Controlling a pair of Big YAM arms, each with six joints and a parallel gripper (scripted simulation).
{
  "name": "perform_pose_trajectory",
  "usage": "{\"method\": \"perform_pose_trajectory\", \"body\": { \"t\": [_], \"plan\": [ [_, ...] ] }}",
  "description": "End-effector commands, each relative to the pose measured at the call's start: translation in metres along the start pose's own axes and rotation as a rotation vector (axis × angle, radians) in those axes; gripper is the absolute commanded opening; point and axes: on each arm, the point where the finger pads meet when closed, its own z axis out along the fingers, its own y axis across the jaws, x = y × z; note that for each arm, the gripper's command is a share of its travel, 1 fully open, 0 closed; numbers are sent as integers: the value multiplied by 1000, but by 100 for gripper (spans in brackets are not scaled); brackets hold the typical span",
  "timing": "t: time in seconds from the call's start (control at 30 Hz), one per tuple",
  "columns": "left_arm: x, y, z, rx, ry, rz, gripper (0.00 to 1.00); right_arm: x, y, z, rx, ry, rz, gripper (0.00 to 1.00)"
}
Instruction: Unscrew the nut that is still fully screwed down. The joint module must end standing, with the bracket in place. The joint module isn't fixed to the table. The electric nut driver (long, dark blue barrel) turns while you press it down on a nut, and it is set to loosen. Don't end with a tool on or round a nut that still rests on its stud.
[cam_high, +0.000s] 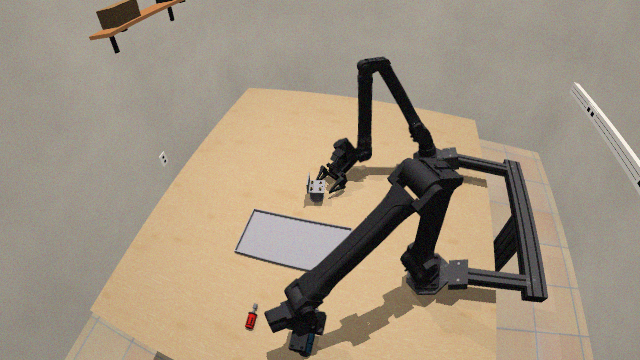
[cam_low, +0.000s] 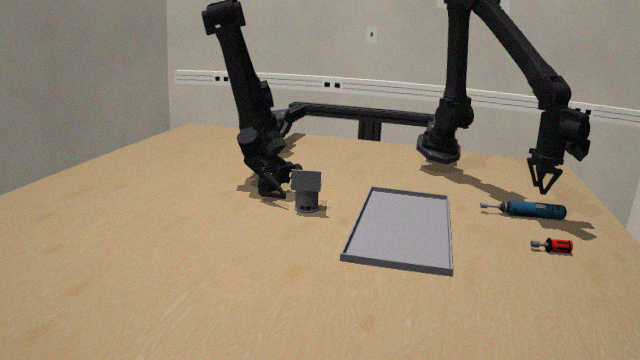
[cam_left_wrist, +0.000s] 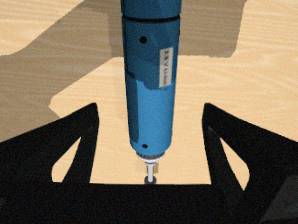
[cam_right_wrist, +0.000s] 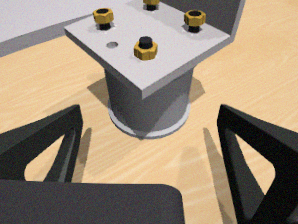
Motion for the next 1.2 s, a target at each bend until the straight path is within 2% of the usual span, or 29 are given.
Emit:
{"method": "perform_pose_trajectory", "body": {
  "t": [0.0,0.2,0.23,0.37,0.43,0.77,0.8,0.93,1.17],
  "plan": [
    [-6,-11,-9,25,-14,10,65,-1,4,12,-15,-1,10,86],
    [-6,-11,-9,25,-14,10,65,-1,4,19,-12,-3,8,86],
    [-6,-11,-9,25,-14,10,65,-5,-2,13,3,-13,-8,86],
    [-6,-11,-9,25,-14,10,65,-5,-2,13,3,-13,-8,86],
    [-6,-11,-9,25,-14,10,65,-1,5,22,-15,-1,10,86],
    [-6,-11,-9,25,-14,10,65,-1,3,34,-11,-4,8,86],
    [-6,-11,-9,25,-14,10,65,-6,-3,28,3,-14,-8,86],
    [-6,-11,-9,25,-14,10,65,-6,-3,28,3,-14,-8,86],
    [-6,-11,-9,25,-14,10,65,-1,5,44,-15,-2,8,86]
  ]
}}
